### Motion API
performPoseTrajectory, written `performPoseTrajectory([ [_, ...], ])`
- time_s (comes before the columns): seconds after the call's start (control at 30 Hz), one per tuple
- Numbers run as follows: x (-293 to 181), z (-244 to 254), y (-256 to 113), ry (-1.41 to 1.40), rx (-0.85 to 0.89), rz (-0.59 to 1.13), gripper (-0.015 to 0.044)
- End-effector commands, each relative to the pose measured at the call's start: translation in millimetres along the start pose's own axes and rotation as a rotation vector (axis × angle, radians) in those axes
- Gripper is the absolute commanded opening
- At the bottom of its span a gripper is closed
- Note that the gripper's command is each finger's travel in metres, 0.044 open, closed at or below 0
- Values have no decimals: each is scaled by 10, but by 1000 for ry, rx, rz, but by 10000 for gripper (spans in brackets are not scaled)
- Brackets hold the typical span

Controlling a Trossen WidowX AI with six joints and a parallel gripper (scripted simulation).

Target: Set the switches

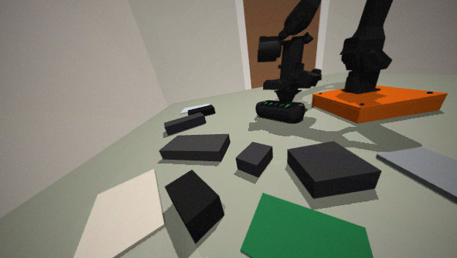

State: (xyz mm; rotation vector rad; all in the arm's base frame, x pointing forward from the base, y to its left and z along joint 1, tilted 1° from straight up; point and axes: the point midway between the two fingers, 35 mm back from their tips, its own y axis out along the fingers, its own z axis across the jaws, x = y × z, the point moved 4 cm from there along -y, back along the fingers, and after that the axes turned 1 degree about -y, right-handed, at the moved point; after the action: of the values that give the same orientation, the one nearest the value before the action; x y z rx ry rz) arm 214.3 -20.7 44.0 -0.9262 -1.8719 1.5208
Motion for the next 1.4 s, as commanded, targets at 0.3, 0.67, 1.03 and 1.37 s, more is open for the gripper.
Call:
performPoseTrajectory([
  [0.3, -15, -202, 21, -6, -15, 0, 0],
  [0.67, -9, -340, 50, -6, -17, -1, 0],
  [1.03, 11, 39, -509, -6, -14, 1, 0],
  [1.37, -16, -475, -421, 0, 191, 0, 0],
])
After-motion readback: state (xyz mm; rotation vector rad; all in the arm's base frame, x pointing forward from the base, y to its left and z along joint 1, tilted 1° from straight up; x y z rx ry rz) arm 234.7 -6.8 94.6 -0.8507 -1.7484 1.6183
